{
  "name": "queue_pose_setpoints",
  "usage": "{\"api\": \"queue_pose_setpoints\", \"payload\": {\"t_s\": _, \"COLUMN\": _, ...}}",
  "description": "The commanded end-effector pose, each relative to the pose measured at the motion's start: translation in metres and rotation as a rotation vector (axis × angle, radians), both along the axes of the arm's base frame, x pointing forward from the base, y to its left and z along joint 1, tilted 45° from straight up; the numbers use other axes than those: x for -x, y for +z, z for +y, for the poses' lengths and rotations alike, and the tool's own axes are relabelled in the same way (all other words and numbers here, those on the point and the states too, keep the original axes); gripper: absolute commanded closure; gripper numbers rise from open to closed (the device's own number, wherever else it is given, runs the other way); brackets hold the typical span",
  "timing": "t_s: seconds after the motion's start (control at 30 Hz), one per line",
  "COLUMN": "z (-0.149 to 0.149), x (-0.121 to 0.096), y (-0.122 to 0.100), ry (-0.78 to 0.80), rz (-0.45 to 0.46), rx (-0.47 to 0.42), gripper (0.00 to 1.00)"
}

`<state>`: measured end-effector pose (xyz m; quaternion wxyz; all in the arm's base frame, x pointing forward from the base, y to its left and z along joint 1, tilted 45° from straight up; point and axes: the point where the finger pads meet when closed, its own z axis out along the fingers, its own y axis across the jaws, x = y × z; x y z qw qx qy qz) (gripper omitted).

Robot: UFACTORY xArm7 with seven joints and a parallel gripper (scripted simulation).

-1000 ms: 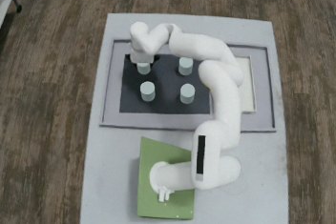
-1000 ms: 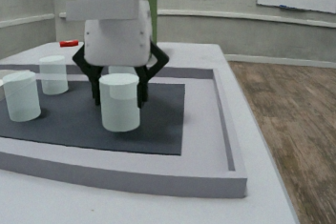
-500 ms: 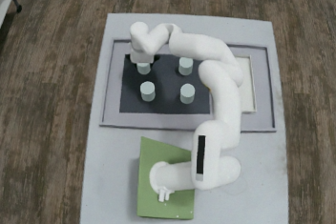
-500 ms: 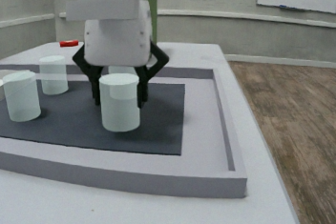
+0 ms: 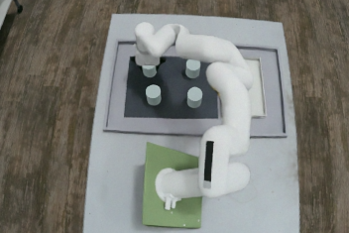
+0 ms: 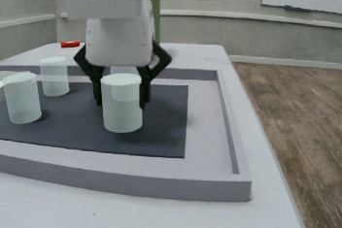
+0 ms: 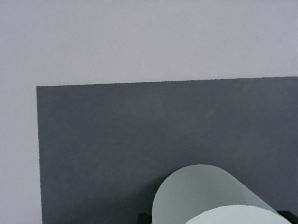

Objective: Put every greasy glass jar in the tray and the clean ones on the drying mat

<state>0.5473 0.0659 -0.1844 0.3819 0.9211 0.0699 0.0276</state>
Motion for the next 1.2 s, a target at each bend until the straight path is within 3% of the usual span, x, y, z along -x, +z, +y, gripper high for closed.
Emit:
{"api": "queue_pose_setpoints", "payload": {"t_s": 0.0, "z": 0.008, "x": -0.002, "y": 0.005, "ry": 0.005, "rz": -0.005, "rx": -0.006, "gripper": 1.0}}
{"api": "queue_pose_setpoints", "payload": {"t_s": 1.17, "z": 0.064, "x": 0.007, "y": 0.063, "ry": 0.005, "rz": -0.005, "rx": -0.006, "gripper": 1.0}}
